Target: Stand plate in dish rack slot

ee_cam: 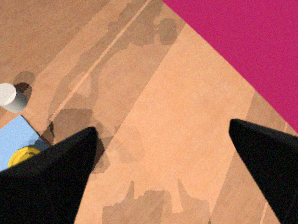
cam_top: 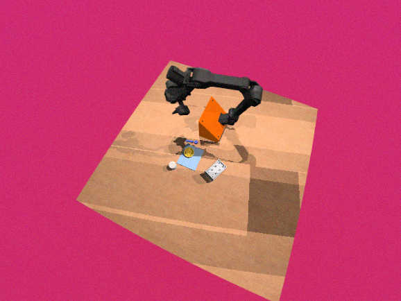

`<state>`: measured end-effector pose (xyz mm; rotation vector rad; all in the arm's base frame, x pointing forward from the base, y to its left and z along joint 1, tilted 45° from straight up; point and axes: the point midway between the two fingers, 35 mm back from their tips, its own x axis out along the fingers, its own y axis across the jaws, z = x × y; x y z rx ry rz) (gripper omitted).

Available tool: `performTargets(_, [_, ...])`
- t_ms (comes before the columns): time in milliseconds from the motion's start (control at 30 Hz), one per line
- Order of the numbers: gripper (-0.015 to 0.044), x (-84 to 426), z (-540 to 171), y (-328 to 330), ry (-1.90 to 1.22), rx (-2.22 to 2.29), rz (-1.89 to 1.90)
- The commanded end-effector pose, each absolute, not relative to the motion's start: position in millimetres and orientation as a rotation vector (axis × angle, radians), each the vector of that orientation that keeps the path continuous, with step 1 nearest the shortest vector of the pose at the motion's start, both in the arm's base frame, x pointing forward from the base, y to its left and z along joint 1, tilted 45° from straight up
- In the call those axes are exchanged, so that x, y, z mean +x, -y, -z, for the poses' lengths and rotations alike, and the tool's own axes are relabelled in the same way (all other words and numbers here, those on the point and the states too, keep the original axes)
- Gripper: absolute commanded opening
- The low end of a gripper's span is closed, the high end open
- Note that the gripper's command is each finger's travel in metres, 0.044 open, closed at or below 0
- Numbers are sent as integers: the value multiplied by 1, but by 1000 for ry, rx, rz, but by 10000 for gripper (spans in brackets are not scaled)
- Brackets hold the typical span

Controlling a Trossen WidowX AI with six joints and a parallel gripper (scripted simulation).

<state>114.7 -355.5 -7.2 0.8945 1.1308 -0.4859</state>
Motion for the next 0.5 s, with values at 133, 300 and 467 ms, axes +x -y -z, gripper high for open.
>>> performTargets(133, [400, 159, 6, 325, -1226, 832, 220])
performTargets(300, [400, 185, 3, 301, -1280, 791, 50])
performTargets(467, [400, 208, -1, 276, -1327, 748, -126])
